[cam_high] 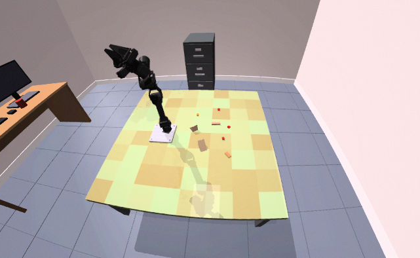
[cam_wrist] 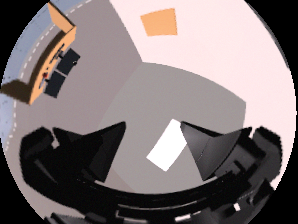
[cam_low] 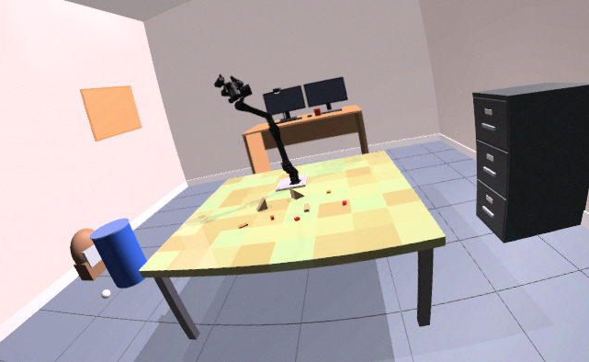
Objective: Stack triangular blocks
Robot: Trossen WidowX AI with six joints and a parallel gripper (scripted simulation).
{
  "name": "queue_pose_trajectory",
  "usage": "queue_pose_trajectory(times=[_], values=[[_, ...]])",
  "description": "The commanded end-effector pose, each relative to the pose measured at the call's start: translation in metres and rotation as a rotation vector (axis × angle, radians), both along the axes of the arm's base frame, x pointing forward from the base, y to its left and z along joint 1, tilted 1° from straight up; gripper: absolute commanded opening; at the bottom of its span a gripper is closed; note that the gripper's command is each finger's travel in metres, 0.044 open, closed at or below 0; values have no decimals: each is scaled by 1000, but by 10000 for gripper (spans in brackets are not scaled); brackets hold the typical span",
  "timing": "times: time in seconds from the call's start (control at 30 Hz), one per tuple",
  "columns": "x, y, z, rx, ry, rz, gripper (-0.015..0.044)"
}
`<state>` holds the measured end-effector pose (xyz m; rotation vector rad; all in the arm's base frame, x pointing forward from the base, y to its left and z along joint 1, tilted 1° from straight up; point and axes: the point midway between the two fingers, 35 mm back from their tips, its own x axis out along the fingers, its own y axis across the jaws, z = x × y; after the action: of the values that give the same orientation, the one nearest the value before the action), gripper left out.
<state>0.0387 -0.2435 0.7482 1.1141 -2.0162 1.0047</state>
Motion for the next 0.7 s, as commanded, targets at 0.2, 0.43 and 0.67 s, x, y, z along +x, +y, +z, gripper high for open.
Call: queue_pose_trajectory(times=[0.2,0.43,0.67], values=[[68,-52,-26,269,293,-34,440],[159,-96,-84,530,722,-55,440],[243,-112,-163,684,1184,-52,440]])
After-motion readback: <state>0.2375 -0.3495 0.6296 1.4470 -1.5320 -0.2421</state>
